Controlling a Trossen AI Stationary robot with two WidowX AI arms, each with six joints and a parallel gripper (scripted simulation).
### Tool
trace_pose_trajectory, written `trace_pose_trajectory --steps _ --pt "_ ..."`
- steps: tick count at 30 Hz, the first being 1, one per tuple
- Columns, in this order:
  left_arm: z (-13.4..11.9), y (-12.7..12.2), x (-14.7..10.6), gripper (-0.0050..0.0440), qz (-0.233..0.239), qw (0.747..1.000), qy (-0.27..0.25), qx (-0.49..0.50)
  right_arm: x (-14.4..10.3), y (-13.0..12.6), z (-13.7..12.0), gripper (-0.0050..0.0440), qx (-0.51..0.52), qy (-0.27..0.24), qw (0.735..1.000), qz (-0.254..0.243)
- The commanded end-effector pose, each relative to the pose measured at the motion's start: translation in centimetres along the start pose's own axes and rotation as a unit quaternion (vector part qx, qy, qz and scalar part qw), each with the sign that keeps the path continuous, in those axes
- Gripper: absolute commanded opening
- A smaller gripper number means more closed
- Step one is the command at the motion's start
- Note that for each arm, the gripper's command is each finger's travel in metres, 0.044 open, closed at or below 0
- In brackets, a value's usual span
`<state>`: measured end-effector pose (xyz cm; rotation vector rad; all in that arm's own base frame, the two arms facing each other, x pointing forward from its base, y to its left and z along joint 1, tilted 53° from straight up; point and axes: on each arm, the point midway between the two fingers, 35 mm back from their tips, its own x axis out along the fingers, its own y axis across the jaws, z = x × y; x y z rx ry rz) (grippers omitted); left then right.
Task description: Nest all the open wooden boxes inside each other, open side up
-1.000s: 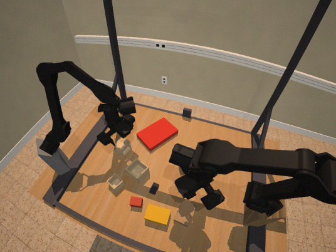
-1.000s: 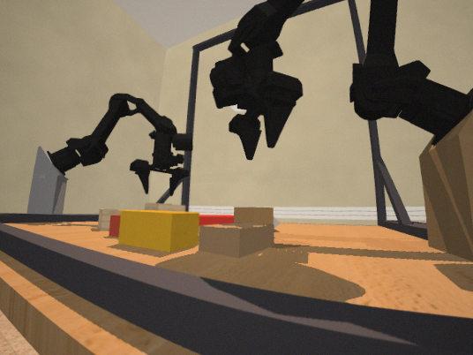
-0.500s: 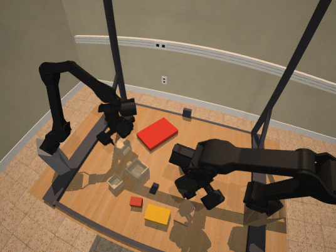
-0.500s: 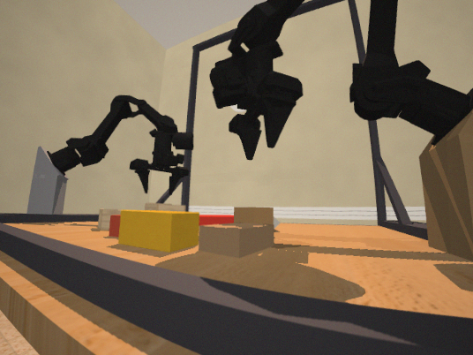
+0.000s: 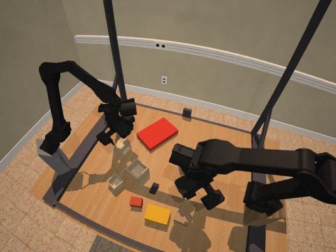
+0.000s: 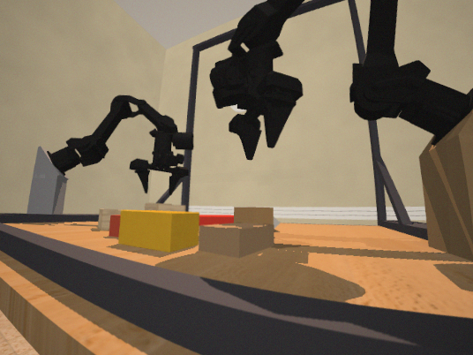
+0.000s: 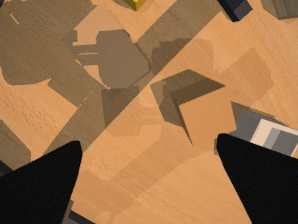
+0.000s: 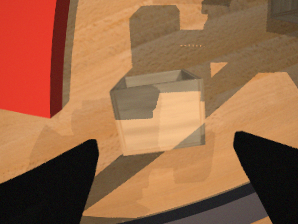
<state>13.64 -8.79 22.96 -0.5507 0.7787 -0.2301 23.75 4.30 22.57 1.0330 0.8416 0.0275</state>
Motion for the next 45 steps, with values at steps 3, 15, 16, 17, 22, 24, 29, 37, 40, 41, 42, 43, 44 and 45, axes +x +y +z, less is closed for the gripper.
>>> trace_pose_trajectory --steps 3,15,16,17,22,24,29,37,40,41,42,43,44,45 --pt "0.1 -0.1 -0.4 0.04 -0.006 1.0 -0.004 0.0 -0.2 0.5 0.4 0.04 -0.006 0.002 1.0 0.001" --pt "0.1 -0.1 -0.4 0.04 -0.006 1.0 -0.004 0.0 0.7 0.0 0.6 0.04 -0.067 0.161 0.984 -0.045" --pt "0.1 -0.1 -0.4 0.04 -0.006 1.0 -0.004 0.0 0.7 0.0 0.6 0.04 -0.067 0.161 0.984 -0.045" --pt "0.1 -0.1 -0.4 0.04 -0.006 1.0 -0.004 0.0 0.6 -0.3 0.2 0.04 -0.06 0.183 0.98 -0.052" --pt "0.1 -0.1 -0.4 0.04 -0.006 1.0 -0.004 0.0 0.8 0.1 0.9 0.04 -0.075 0.248 0.965 -0.036" --pt "0.1 -0.1 -0.4 0.04 -0.006 1.0 -0.004 0.0 0.7 0.1 0.9 0.04 -0.072 0.27 0.96 -0.03" --pt "0.1 -0.1 -0.4 0.04 -0.006 1.0 -0.004 0.0 0.5 0.4 1.2 0.04 -0.063 0.317 0.946 -0.012" --pt "0.1 -0.1 -0.4 0.04 -0.006 1.0 -0.004 0.0 0.7 0.3 1.2 0.04 -0.06 0.327 0.943 -0.01" --pt "0.1 -0.1 -0.4 0.04 -0.006 1.0 -0.004 0.0 1.4 0.3 1.1 0.04 -0.059 0.33 0.942 -0.012" --pt "0.1 -0.1 -0.4 0.04 -0.006 1.0 -0.004 0.0 1.8 0.3 1.1 0.04 -0.059 0.332 0.941 -0.012" --pt "0.1 -0.1 -0.4 0.04 -0.006 1.0 -0.004 0.0 2.3 0.1 0.9 0.04 -0.056 0.336 0.94 -0.014" --pt "0.1 -0.1 -0.4 0.04 -0.006 1.0 -0.004 0.0 2.9 0.1 0.8 0.04 -0.055 0.338 0.94 -0.016" --pt "0.1 -0.1 -0.4 0.04 -0.006 1.0 -0.004 0.0 3.6 0.1 0.7 0.04 -0.055 0.34 0.939 -0.017" --pt "0.1 -0.1 -0.4 0.04 -0.006 1.0 -0.004 0.0 4.3 0.1 0.6 0.04 -0.053 0.342 0.938 -0.016"
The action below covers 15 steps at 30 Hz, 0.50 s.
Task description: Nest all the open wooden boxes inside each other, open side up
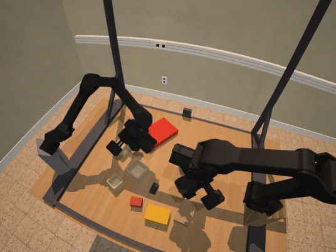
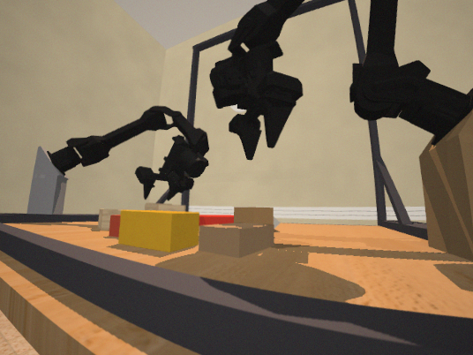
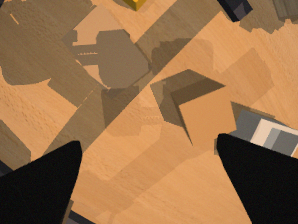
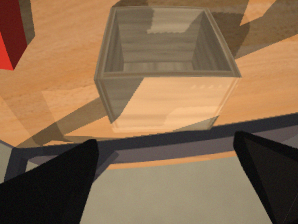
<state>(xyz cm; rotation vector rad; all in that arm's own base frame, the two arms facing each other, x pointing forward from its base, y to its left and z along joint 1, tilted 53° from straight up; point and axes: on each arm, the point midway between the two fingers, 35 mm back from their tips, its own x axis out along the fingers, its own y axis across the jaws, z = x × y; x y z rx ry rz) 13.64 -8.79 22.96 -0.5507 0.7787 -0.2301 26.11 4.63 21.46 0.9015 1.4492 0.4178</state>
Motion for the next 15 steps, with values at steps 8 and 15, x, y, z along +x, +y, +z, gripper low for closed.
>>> trace_pose_trajectory --steps 8,15 --pt "0.1 -0.1 -0.4 0.04 -0.006 1.0 -0.004 0.0 4.5 0.1 2.7 0.04 0.014 0.011 1.0 0.005" --pt "0.1 -0.1 -0.4 0.04 -0.006 1.0 -0.004 0.0 5.0 0.2 3.2 0.04 0.013 0.009 1.0 0.005"
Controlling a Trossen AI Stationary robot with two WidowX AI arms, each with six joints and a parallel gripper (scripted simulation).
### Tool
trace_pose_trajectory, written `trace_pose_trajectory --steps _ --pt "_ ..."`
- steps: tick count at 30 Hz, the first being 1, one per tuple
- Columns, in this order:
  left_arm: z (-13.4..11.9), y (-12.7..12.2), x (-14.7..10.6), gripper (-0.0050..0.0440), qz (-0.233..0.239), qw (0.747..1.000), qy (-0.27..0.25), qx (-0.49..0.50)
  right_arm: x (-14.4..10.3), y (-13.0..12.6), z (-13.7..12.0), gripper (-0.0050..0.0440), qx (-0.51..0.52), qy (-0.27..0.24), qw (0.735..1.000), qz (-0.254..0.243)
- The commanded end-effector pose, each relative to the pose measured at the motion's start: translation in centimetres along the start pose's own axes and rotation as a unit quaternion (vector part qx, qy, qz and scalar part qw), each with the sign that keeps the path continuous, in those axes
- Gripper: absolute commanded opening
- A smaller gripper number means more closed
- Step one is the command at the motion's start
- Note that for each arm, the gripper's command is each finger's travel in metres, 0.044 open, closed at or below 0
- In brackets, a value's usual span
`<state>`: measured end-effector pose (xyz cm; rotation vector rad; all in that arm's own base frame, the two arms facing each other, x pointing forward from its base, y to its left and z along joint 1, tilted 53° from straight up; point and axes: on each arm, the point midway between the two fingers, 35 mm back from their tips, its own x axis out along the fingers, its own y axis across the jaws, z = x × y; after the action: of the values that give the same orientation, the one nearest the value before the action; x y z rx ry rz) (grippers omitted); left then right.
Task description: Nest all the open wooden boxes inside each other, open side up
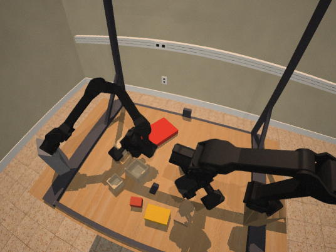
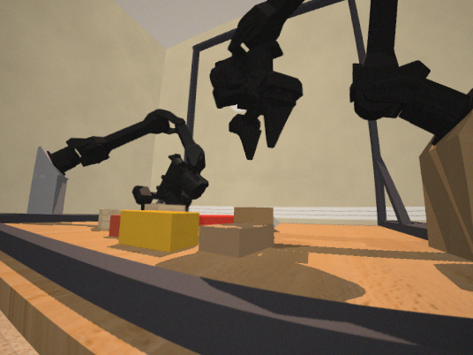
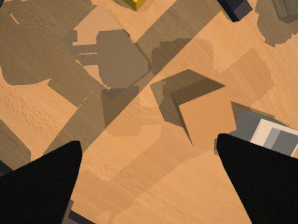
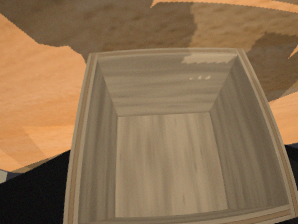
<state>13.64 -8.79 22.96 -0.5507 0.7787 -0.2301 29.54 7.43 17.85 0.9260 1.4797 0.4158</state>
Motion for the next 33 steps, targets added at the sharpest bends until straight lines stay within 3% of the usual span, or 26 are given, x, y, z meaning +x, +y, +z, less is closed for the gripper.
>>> trace_pose_trajectory --steps 1,10,11,22,33 --pt "0.14 -0.09 -0.35 0.04 -0.006 1.0 -0.004 0.0 0.18 0.22 0.41 0.04 -0.001 -0.004 1.0 0.002" --pt "0.14 -0.09 -0.35 0.04 -0.006 1.0 -0.004 0.0 0.48 0.3 1.22 0.04 -0.002 -0.007 1.0 0.002" --pt "0.14 -0.09 -0.35 0.04 -0.006 1.0 -0.004 0.0 0.47 0.29 1.22 0.0376 -0.002 -0.007 1.0 0.002" --pt "0.14 -0.09 -0.35 0.04 -0.006 1.0 -0.004 0.0 0.33 0.37 0.95 0.0303 -0.006 -0.009 1.0 0.003" --pt "0.14 -0.09 -0.35 0.04 -0.006 1.0 -0.004 0.0 0.33 0.37 0.95 0.0269 -0.006 -0.009 1.0 0.003"
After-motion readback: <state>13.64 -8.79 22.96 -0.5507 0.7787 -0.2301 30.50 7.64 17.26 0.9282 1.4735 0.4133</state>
